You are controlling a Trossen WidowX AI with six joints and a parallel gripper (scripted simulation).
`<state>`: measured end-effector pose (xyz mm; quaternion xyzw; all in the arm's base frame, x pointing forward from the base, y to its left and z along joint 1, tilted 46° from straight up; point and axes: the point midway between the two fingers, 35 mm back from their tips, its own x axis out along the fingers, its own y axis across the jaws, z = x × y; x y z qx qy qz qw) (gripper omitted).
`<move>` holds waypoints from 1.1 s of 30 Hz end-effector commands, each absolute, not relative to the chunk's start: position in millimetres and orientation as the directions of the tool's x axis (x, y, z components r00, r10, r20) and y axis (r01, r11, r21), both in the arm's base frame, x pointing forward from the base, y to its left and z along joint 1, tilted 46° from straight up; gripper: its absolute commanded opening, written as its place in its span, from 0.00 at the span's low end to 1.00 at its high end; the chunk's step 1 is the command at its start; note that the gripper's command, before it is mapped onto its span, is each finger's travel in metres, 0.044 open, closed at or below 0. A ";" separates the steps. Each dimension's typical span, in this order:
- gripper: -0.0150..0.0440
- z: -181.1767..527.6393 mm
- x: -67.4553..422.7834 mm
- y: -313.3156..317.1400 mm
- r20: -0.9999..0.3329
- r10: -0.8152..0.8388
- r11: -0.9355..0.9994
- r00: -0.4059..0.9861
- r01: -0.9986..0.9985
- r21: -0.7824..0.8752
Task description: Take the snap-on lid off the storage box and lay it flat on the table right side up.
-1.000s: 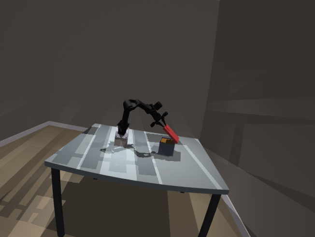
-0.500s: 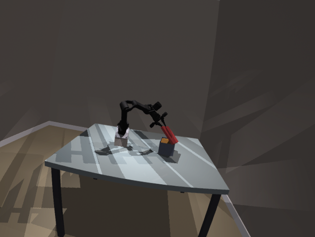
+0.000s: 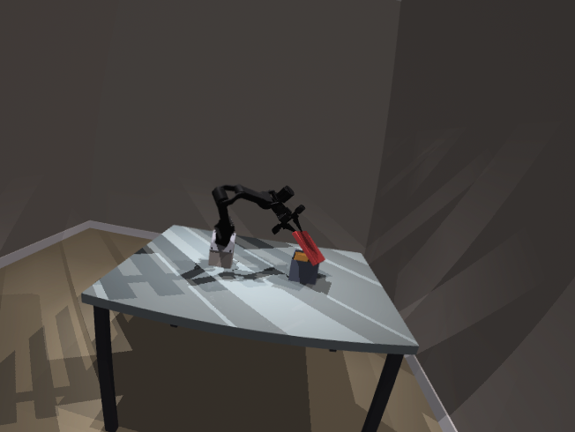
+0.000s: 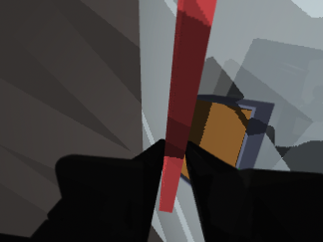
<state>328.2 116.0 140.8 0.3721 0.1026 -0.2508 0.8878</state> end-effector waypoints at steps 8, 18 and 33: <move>0.25 157.4 325.9 100.6 -0.368 -0.364 0.600 0.856 0.518 0.609; 0.25 171.2 324.0 86.2 -0.368 -0.364 0.601 0.855 0.518 0.609; 0.25 191.9 321.2 64.5 -0.368 -0.365 0.601 0.855 0.518 0.608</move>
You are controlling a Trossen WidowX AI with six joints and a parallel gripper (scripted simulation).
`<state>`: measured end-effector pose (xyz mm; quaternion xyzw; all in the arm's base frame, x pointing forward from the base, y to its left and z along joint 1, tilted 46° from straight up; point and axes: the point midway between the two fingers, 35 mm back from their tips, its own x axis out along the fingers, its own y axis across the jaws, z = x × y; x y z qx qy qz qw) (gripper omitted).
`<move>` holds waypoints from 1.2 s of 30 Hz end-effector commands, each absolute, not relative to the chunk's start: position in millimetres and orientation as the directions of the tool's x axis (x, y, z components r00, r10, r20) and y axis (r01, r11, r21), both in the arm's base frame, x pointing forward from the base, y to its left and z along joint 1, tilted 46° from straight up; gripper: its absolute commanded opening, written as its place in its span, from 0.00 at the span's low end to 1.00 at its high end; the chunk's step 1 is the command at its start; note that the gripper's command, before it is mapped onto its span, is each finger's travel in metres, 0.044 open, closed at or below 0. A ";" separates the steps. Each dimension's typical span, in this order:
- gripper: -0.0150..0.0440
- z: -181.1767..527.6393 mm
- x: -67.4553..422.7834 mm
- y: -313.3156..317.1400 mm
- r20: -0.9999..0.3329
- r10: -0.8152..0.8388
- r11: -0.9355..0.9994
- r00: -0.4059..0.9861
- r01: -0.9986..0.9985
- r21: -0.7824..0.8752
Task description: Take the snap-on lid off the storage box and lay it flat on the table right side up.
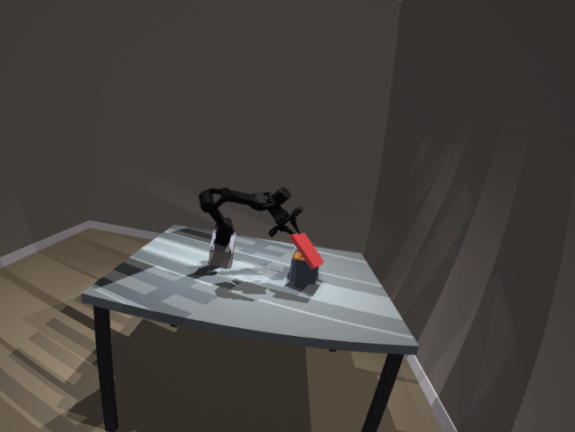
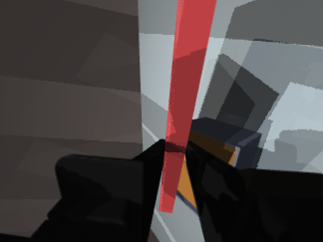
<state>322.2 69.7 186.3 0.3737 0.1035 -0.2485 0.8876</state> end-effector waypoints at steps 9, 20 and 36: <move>0.25 204.4 319.5 51.6 -0.367 -0.365 0.602 0.855 0.518 0.608; 0.25 219.7 317.5 35.8 -0.367 -0.365 0.602 0.856 0.518 0.608; 0.25 242.1 314.4 12.8 -0.366 -0.366 0.603 0.856 0.517 0.607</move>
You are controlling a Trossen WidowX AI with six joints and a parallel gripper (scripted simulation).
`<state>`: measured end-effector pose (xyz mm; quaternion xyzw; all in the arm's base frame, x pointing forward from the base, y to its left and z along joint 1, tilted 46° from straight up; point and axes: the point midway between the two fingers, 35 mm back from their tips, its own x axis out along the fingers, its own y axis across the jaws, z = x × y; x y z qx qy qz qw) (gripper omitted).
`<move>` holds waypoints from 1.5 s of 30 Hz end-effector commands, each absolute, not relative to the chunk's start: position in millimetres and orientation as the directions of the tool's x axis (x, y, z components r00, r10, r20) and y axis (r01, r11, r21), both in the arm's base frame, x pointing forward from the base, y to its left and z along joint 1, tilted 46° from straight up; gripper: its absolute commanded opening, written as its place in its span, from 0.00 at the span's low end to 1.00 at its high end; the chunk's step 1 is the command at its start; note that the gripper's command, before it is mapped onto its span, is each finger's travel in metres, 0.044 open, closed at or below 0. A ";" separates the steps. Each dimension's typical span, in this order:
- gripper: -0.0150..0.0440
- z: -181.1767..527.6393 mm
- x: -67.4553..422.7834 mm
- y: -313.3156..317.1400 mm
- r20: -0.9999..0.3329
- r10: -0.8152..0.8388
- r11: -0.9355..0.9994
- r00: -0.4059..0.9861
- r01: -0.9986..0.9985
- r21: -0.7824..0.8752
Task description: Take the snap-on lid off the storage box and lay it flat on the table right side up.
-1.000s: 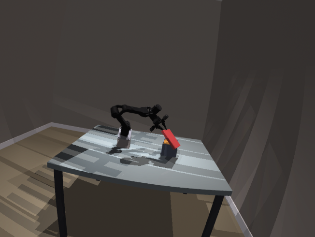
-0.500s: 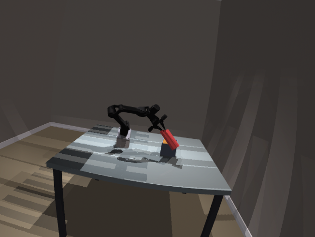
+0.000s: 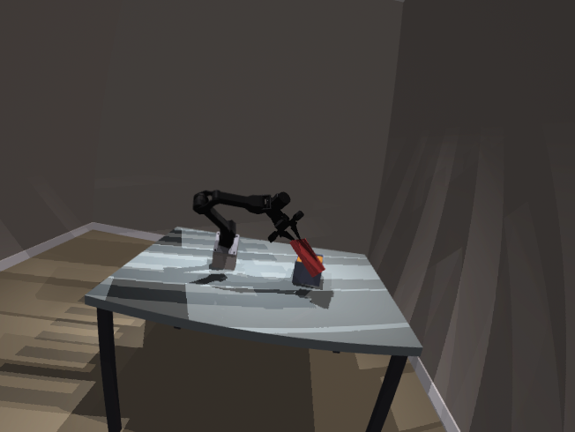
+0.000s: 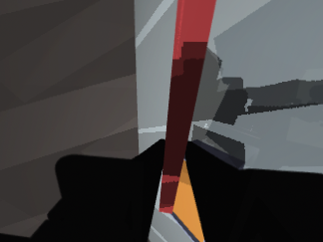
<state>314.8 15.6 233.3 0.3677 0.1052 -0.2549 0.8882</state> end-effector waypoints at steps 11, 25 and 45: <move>0.25 257.6 312.2 -3.0 -0.365 -0.366 0.603 0.856 0.517 0.607; 0.25 277.4 309.4 -23.1 -0.364 -0.366 0.604 0.856 0.516 0.607; 0.25 305.8 305.3 -51.6 -0.362 -0.367 0.605 0.857 0.515 0.607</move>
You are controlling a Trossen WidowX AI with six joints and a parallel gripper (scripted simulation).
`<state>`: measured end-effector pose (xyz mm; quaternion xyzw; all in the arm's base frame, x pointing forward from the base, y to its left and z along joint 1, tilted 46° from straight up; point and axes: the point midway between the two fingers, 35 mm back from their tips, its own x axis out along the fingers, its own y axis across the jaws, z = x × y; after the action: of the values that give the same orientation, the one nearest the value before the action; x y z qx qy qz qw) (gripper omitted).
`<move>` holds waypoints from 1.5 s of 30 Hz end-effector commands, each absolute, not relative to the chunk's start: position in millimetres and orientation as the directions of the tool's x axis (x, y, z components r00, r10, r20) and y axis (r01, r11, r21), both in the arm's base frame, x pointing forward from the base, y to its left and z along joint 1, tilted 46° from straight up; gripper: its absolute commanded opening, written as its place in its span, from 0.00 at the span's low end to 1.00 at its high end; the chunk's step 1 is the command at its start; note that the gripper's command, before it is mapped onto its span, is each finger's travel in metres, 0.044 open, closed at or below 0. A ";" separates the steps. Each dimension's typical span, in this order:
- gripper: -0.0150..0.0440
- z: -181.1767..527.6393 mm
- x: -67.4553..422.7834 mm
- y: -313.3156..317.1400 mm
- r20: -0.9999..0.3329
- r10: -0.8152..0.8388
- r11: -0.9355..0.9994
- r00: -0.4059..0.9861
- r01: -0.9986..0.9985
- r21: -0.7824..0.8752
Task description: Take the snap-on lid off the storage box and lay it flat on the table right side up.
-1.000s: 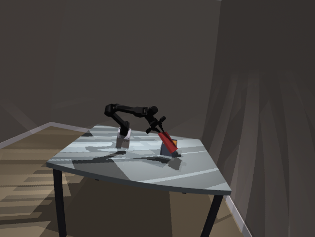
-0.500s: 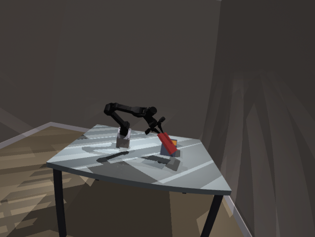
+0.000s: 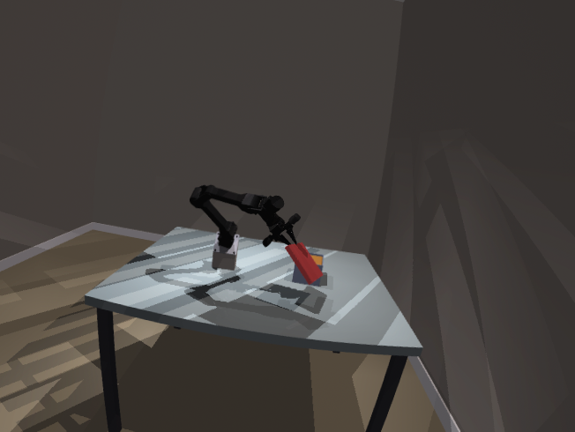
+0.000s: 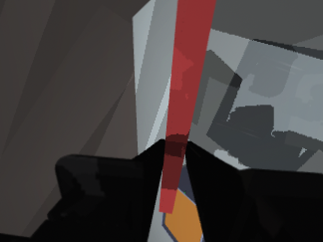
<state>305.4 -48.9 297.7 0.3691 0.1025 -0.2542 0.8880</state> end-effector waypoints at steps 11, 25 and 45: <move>0.25 309.8 304.2 -59.0 -0.361 -0.367 0.605 0.857 0.515 0.607; 0.25 296.3 305.9 -67.0 -0.360 -0.367 0.606 0.858 0.514 0.607; 0.25 285.4 308.3 -78.1 -0.359 -0.368 0.606 0.858 0.514 0.607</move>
<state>306.8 -78.0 286.2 0.3694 0.0993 -0.2533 0.8886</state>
